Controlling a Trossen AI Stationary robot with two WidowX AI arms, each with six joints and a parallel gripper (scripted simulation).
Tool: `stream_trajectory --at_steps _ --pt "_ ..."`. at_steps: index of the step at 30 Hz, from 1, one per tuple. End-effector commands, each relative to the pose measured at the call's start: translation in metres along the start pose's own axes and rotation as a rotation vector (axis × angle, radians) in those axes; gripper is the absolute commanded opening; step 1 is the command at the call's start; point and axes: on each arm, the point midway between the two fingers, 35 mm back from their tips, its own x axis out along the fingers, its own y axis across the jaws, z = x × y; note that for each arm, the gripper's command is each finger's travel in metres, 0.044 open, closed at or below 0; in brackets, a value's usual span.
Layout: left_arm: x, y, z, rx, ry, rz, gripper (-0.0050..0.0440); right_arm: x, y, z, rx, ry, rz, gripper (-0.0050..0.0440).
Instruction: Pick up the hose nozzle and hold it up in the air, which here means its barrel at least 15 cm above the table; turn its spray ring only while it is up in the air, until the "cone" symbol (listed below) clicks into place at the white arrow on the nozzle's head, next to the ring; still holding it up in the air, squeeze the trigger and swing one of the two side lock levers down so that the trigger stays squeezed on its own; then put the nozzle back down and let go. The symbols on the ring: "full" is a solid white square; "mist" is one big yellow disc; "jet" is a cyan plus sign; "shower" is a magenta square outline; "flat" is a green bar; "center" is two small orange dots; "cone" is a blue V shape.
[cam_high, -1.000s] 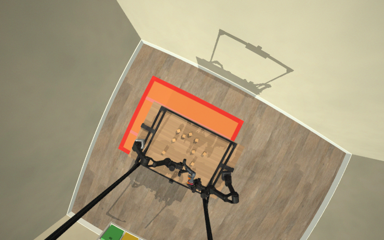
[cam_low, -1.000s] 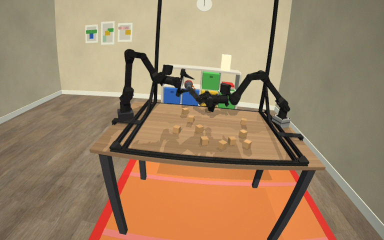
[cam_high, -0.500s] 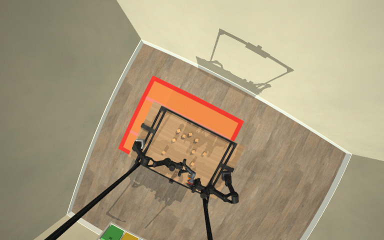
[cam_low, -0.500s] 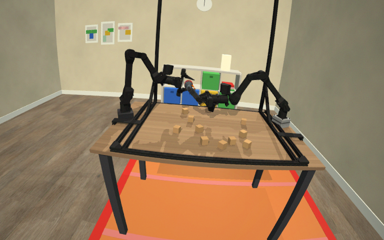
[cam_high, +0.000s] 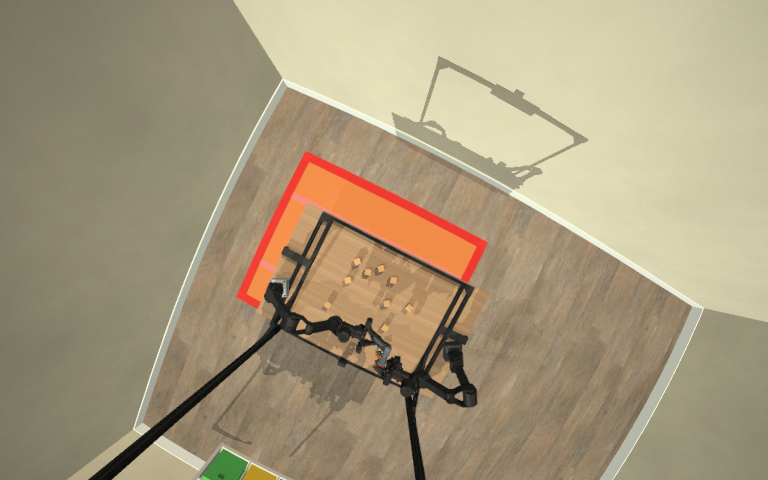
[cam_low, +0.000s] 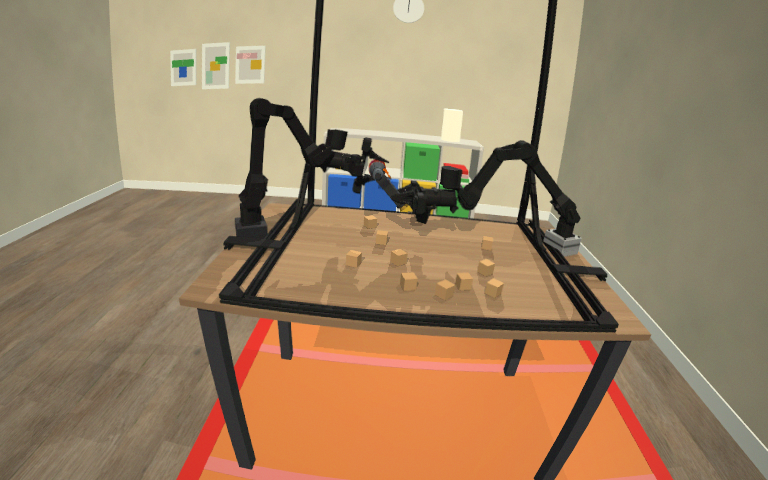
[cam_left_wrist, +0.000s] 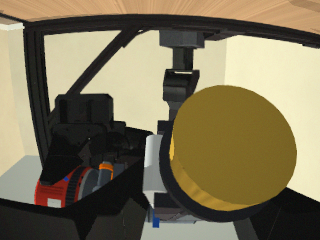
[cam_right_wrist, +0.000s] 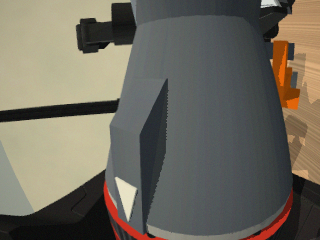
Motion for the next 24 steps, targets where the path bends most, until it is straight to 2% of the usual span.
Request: stream_trajectory --at_steps 1,2,4,6,9,10,18,21,24 --pt "0.0012 -0.0001 -0.0048 0.0 0.013 -0.001 0.0 0.0008 0.0015 -0.0001 0.002 0.001 0.025 0.0153" --pt "0.0012 -0.0001 -0.0048 0.0 0.013 -0.001 0.0 0.001 0.0013 -0.0001 0.001 0.003 0.036 0.0129" --pt "0.0012 -0.0001 -0.0048 0.0 0.013 -0.001 0.0 0.001 0.0013 -0.0001 0.001 0.003 0.036 0.0129" --pt "0.0012 -0.0001 -0.0048 0.0 0.013 -0.001 0.0 0.0007 0.0007 0.0001 -0.001 0.007 0.064 0.0081" --pt "0.0012 -0.0001 -0.0048 0.0 0.013 -0.001 0.0 0.0008 0.0006 0.0001 -0.001 0.008 0.048 0.0009" --pt "0.0012 -0.0001 -0.0048 0.0 0.013 -0.001 0.0 0.0008 0.0005 0.0001 -0.001 0.008 0.038 0.0" --pt "0.0012 -0.0001 -0.0048 0.0 0.013 -0.001 0.0 0.0016 -0.003 -0.0007 0.003 0.004 -0.102 0.0" --pt "0.0012 -0.0001 -0.0048 0.0 0.013 -0.001 0.0 0.0019 -0.0021 -0.001 0.006 0.004 -0.116 0.0" --pt "0.0012 -0.0001 -0.0048 0.0 0.013 -0.001 0.0 0.0022 -0.0033 -0.0012 0.006 0.001 -0.178 0.0"
